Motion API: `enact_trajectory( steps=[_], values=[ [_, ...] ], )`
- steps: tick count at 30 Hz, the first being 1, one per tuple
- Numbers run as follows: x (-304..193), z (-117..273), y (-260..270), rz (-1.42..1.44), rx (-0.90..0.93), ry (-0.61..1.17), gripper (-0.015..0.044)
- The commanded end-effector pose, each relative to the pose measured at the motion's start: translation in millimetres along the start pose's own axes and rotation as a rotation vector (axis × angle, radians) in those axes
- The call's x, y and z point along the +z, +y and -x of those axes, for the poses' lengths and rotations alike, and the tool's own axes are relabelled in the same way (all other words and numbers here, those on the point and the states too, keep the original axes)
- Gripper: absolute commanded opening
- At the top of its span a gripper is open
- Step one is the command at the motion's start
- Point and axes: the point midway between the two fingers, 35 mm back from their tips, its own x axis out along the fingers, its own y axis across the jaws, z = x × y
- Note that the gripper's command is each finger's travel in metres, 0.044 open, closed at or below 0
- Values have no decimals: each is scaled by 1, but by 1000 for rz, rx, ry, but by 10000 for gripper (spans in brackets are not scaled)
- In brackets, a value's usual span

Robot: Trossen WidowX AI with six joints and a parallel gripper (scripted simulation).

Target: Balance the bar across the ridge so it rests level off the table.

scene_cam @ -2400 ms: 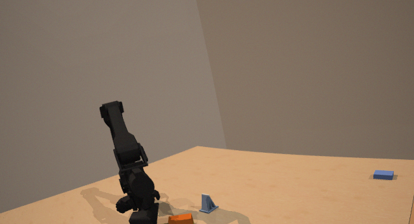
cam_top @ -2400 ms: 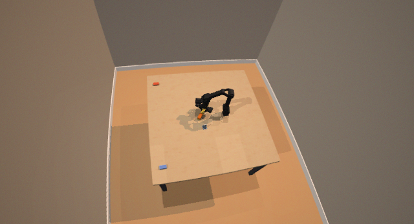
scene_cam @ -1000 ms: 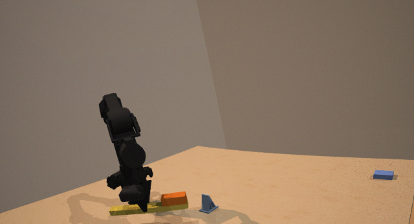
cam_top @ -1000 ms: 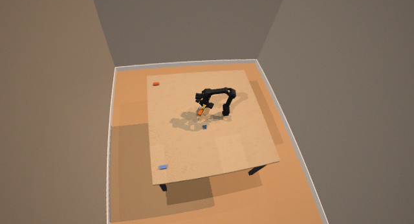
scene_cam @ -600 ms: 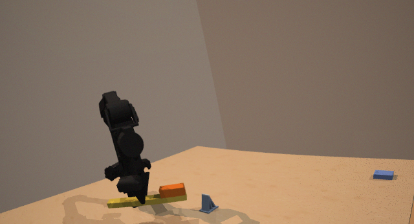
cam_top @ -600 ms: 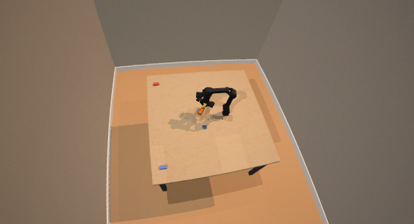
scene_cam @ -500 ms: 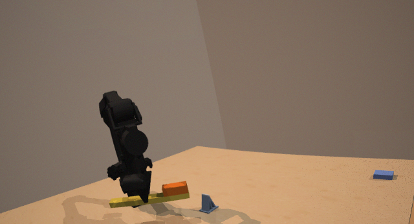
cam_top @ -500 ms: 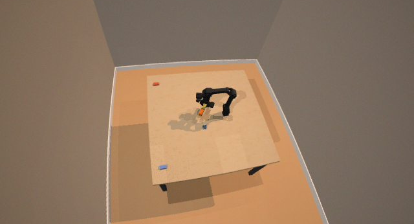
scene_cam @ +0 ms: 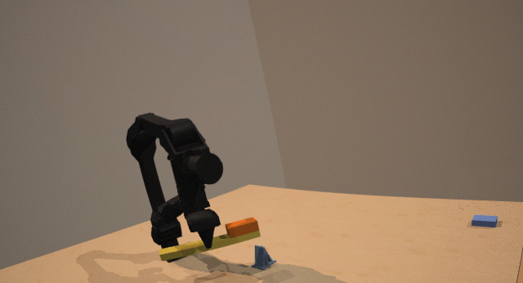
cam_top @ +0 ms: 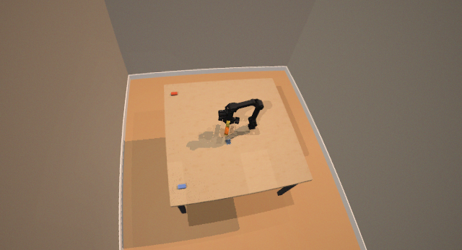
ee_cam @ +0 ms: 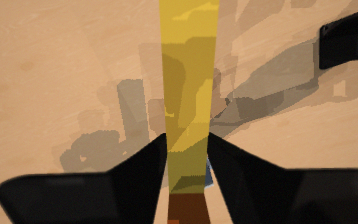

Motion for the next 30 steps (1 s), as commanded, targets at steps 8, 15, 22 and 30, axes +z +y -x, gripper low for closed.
enact_trajectory(
  steps=[8, 15, 22, 30],
  values=[
    [-39, 1, -9, 189, -2, 3, 0],
    [-65, 1, -17, 310, -2, 6, 0],
    [-90, 2, -25, 431, -2, 9, 0],
    [-100, -2, -26, 468, -2, 9, 0]
  ],
)
